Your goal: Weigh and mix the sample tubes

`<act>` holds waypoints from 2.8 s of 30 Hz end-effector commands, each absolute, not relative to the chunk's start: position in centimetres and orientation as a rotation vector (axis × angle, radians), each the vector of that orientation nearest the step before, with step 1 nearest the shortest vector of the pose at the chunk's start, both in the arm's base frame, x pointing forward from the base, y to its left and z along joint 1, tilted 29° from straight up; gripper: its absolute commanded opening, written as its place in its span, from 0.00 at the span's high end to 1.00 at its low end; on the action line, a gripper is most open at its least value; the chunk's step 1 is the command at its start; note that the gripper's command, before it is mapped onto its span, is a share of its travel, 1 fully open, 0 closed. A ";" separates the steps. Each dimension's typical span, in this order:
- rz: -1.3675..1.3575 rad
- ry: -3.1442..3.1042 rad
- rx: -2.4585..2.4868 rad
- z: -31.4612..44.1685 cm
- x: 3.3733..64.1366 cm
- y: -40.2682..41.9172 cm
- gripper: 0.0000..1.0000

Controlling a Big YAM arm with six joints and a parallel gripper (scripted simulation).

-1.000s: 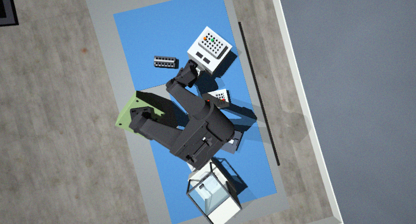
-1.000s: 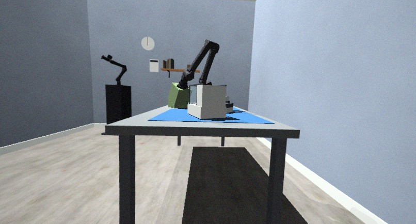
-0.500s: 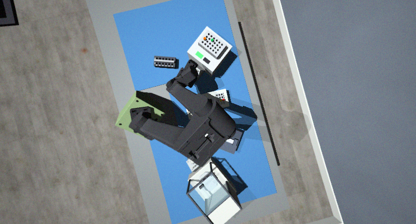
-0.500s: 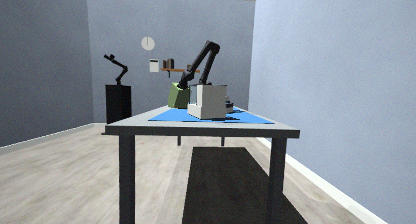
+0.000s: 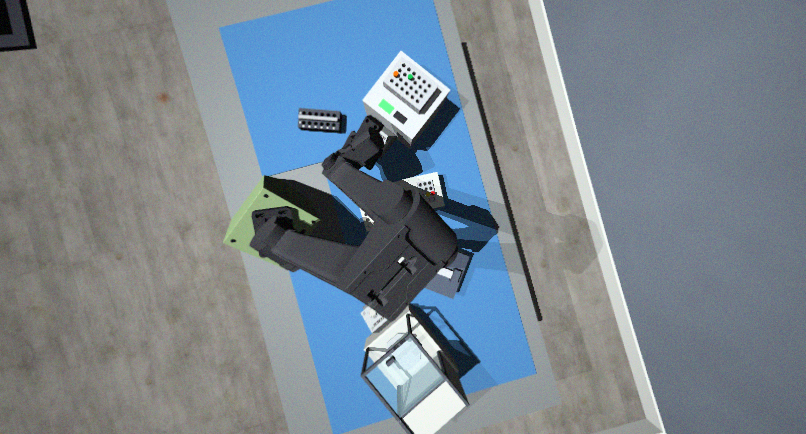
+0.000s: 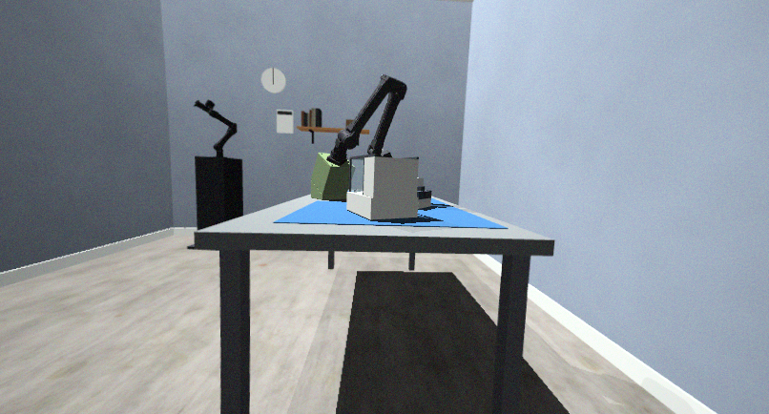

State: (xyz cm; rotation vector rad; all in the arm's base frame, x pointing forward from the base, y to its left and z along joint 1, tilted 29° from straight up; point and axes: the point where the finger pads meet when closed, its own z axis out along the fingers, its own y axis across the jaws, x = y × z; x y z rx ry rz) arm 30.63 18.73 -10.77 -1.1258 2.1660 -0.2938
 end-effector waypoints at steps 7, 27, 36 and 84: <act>-0.303 2.168 -1.119 -11.3 31.8 18.8 1.00; -0.303 2.168 -1.119 -11.3 31.8 18.8 1.00; -0.303 2.168 -1.119 -11.3 31.8 18.8 1.00; -0.289 2.163 -1.124 -6.5 27.2 18.6 1.00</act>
